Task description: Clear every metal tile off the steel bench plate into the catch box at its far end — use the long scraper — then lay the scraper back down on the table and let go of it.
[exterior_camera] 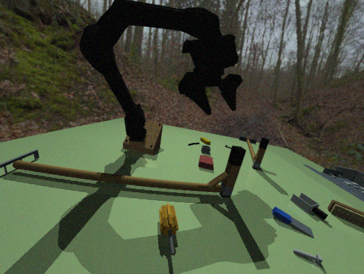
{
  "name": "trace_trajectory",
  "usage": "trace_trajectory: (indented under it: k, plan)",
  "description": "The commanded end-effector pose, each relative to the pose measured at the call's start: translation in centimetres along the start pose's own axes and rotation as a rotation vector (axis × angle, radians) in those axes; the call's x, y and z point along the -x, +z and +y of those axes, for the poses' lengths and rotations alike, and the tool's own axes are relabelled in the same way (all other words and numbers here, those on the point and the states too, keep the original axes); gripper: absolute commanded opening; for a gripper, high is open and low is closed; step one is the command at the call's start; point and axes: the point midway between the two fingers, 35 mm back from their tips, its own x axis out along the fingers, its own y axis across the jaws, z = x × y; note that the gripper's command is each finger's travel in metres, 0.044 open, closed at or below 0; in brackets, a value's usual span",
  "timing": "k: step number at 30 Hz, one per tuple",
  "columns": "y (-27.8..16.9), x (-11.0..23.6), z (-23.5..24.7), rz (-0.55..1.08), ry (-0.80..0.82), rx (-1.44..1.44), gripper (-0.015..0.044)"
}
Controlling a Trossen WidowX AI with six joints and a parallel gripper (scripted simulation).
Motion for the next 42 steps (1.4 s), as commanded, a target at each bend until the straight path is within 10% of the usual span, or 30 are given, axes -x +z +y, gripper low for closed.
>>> trace_trajectory:
  k: [1,42]
  plan:
    - [0.0,-0.2,1.8,0.005,0.012,0.034,0.044]
    - [-2.4,-3.2,18.2,-0.005,0.108,0.359,0.044]
